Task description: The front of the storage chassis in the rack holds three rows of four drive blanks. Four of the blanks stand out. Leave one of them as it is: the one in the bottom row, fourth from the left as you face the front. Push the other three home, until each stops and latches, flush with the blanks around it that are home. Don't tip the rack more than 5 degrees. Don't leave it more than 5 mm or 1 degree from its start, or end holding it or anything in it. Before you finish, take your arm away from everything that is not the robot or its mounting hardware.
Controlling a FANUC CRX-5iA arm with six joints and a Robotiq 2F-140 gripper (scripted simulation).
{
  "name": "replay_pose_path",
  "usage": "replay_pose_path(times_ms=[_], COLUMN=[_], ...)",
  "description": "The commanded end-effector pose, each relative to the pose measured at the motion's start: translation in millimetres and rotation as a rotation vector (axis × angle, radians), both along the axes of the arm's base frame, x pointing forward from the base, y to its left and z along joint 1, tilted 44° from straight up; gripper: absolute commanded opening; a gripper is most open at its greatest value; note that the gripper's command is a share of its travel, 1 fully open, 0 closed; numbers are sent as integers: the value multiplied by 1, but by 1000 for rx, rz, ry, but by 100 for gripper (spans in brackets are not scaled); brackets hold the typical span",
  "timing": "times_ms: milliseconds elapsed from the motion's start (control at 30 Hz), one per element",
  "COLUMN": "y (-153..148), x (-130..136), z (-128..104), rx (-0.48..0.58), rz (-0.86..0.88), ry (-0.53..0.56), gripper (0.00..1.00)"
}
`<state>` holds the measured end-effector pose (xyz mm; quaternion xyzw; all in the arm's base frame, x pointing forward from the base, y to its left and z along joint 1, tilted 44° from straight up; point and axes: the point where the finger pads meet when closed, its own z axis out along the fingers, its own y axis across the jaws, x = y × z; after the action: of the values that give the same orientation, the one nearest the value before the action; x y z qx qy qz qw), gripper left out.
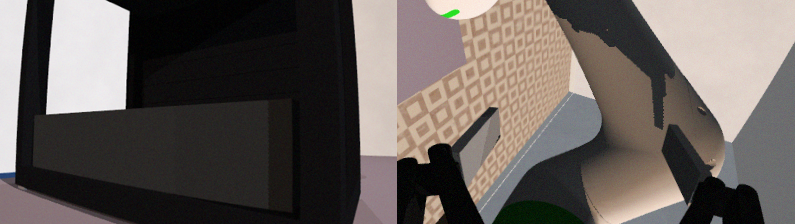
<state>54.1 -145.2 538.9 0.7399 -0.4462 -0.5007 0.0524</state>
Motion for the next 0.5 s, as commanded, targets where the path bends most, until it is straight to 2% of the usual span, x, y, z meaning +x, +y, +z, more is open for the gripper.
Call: replay_pose_path(times_ms=[0,467], y=[0,0], x=[0,2], z=[0,-4], rx=[0,20], rz=[0,1], ry=[0,-3], gripper=[100,100])
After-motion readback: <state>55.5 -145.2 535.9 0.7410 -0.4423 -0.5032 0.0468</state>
